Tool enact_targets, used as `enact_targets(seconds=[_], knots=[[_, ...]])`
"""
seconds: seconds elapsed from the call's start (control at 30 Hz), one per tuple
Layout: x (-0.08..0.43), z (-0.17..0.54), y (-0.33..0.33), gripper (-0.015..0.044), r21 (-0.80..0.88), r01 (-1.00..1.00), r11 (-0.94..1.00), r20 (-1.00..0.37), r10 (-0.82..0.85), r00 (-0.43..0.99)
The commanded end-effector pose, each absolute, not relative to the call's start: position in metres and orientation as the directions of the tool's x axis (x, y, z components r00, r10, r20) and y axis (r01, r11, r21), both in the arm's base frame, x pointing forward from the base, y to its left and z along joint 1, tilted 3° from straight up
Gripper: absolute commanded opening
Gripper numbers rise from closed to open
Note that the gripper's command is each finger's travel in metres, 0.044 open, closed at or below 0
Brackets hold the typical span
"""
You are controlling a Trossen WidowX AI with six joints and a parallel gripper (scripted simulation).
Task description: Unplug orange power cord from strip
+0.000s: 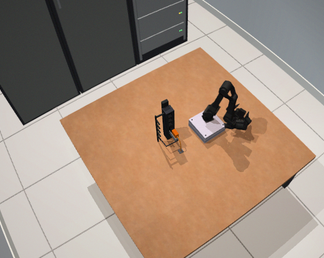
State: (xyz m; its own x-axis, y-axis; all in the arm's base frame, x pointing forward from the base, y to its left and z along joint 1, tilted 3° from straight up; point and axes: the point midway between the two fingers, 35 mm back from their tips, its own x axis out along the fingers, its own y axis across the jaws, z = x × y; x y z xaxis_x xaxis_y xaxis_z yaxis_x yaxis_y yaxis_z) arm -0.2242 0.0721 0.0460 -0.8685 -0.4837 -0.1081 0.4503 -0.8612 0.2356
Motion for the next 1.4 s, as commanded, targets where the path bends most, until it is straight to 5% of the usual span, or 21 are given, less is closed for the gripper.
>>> enact_targets(seconds=[0.0,0.27,0.73,1.03,1.37], knots=[[-0.224,0.046,0.074,0.0374,0.236,0.445,-0.864,-0.111,-0.479,-0.871],[-0.203,0.032,0.171,0.0164,0.222,0.075,-0.972,-0.298,-0.140,-0.944],[-0.015,0.027,0.306,0.0160,0.094,-0.629,-0.772,-0.688,0.407,-0.601],[0.134,0.047,0.279,0.0160,0.022,-0.869,-0.494,-0.867,0.423,-0.263],[0.253,0.090,0.154,0.0160,-0.004,-0.983,-0.182,-0.987,0.161,-0.025]])
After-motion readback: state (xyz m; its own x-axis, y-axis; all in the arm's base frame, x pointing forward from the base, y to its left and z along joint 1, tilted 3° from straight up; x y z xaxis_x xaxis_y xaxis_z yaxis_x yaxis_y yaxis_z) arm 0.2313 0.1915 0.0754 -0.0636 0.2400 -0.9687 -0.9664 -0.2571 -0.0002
